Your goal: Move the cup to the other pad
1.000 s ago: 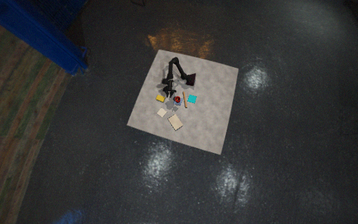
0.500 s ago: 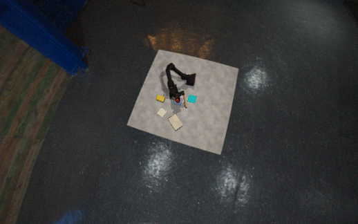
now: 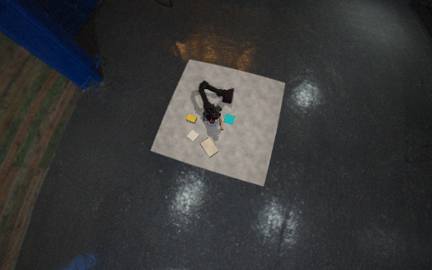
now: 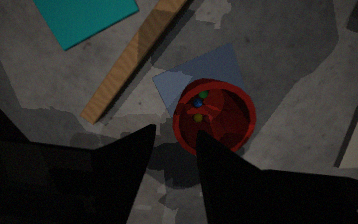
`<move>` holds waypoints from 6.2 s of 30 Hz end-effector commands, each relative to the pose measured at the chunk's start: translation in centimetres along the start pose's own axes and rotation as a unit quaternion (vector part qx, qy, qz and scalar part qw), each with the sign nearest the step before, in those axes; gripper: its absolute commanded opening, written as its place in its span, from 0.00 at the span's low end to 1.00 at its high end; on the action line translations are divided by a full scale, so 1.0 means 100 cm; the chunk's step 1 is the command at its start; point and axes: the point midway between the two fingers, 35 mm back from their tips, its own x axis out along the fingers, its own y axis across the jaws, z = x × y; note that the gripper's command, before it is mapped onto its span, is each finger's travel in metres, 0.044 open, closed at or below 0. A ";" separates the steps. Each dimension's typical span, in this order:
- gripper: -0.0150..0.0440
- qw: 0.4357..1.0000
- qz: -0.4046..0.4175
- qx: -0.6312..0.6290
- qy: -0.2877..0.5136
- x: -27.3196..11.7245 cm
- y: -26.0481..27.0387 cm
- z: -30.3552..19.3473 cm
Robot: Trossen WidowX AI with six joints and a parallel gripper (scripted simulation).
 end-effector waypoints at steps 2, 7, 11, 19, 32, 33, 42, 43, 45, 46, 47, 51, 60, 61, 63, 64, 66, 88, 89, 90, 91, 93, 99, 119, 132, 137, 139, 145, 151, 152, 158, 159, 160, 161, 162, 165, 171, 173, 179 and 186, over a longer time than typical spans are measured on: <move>0.50 1.000 -0.002 -0.008 0.005 0.001 -0.001 0.000; 0.50 1.000 -0.002 -0.008 0.005 0.009 -0.001 0.000; 0.50 1.000 -0.002 -0.008 0.005 0.015 -0.001 0.001; 0.50 1.000 -0.002 -0.008 0.005 0.028 -0.002 0.001; 0.50 1.000 -0.003 -0.008 0.005 0.049 -0.002 0.000; 0.50 1.000 -0.003 -0.008 0.005 0.051 -0.002 0.000; 0.50 1.000 -0.004 -0.008 0.006 0.063 -0.001 -0.001; 0.50 1.000 -0.004 -0.008 0.006 0.063 -0.001 -0.001; 0.50 1.000 -0.004 -0.008 0.006 0.063 -0.001 -0.001; 0.46 1.000 -0.002 -0.006 0.004 0.061 -0.001 0.000; 0.42 1.000 -0.002 -0.006 0.004 0.061 -0.001 0.000; 0.34 1.000 -0.002 -0.006 0.004 0.061 -0.001 0.000; 0.25 1.000 -0.002 -0.006 0.004 0.061 -0.001 0.000; 0.25 1.000 -0.002 -0.006 0.004 0.061 -0.001 0.000; 0.25 1.000 -0.002 -0.006 0.004 0.060 -0.001 0.000; 0.25 1.000 -0.002 -0.006 0.004 0.058 -0.001 0.000; 0.25 1.000 -0.001 -0.006 0.004 0.054 -0.001 0.000; 0.25 1.000 -0.005 -0.010 0.006 0.009 -0.003 0.001; 0.25 1.000 -0.005 -0.010 0.006 0.009 -0.003 0.001; 0.25 1.000 -0.005 -0.010 0.006 0.009 -0.003 0.001; 0.25 1.000 -0.005 -0.010 0.006 0.009 -0.003 0.001; 0.25 1.000 -0.005 -0.010 0.006 0.009 -0.003 0.001; 0.25 1.000 -0.005 -0.010 0.006 0.009 -0.003 0.001; 0.25 1.000 -0.002 -0.009 0.004 0.008 0.031 0.026; 0.25 1.000 -0.001 -0.009 0.003 0.006 0.060 0.047; 0.25 1.000 0.000 -0.009 0.003 0.006 0.071 0.055; 0.25 1.000 0.000 -0.009 0.003 0.006 0.076 0.058; 0.25 1.000 0.000 -0.009 0.003 0.005 0.089 0.067; 0.25 1.000 0.000 -0.009 0.002 0.005 0.103 0.076; 0.25 1.000 0.000 -0.009 0.002 0.005 0.106 0.078; 0.25 1.000 0.001 -0.009 0.002 0.004 0.119 0.087; 0.25 1.000 0.001 -0.009 0.002 0.004 0.122 0.088; 0.25 1.000 0.001 -0.009 0.002 0.004 0.124 0.090; 0.25 1.000 0.001 -0.009 0.002 0.004 0.126 0.091; 0.25 1.000 0.001 -0.009 0.001 0.004 0.129 0.092; 0.25 1.000 0.001 -0.009 0.001 0.004 0.136 0.097; 0.25 1.000 0.002 -0.009 0.001 0.004 0.150 0.106; 0.25 1.000 0.002 -0.009 0.001 0.004 0.155 0.109; 0.25 1.000 0.002 -0.009 0.001 0.005 0.161 0.112; 0.25 1.000 0.002 -0.009 0.001 0.014 0.161 0.112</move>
